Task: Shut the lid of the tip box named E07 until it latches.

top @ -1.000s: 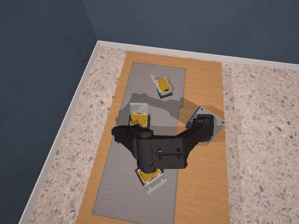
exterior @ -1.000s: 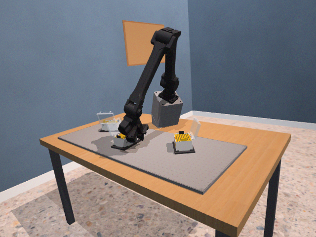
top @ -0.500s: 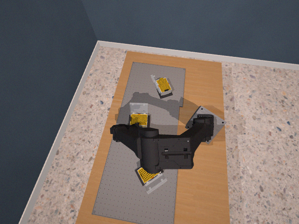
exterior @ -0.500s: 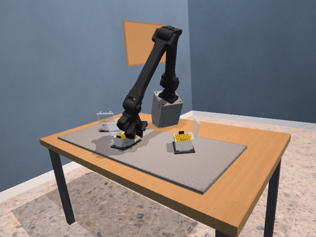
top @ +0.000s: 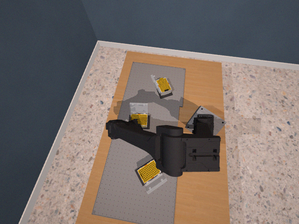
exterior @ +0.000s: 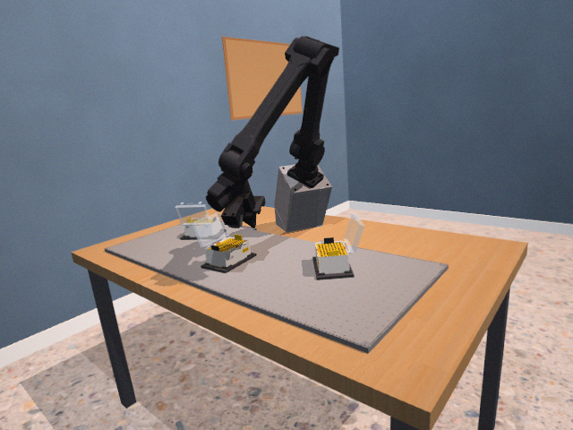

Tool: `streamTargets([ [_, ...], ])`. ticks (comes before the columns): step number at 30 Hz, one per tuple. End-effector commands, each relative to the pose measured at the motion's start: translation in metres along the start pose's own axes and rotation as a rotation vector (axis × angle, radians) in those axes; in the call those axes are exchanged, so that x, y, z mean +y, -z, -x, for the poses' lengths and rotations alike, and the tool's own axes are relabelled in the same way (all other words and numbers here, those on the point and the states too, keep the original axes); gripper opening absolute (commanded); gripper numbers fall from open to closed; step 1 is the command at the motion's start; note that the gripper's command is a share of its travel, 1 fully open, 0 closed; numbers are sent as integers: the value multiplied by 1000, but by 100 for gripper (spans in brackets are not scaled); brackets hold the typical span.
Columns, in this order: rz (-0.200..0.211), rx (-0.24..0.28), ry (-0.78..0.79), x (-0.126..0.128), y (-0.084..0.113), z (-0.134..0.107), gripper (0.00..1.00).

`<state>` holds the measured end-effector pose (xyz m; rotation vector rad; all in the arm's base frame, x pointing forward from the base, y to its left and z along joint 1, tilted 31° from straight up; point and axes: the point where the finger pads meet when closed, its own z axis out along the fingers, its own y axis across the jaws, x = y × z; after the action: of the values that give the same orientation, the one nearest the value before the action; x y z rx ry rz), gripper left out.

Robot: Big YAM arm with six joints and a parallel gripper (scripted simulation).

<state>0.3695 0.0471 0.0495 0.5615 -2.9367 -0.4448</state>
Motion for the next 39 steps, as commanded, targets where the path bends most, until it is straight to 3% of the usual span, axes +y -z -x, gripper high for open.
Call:
streamTargets([
  [1,7,19,8,0,5,-13,0],
  [2,16,41,14,2,1,-16,0],
  [9,-9,-14,18,-3,53,-19,0],
  [16,-11,-16,18,-3,84,-37,0],
  [18,-11,-16,18,-3,84,-37,0],
  [19,6,22,38,3,71,-32,0],
  [22,17,43,31,5,62,-41,0],
  [25,17,36,16,-1,63,-42,0],
  [33,156,41,-255,-38,52,-64,0],
  [35,156,41,-255,-38,52,-64,0],
  [39,210,22,-365,-59,55,-66,0],
])
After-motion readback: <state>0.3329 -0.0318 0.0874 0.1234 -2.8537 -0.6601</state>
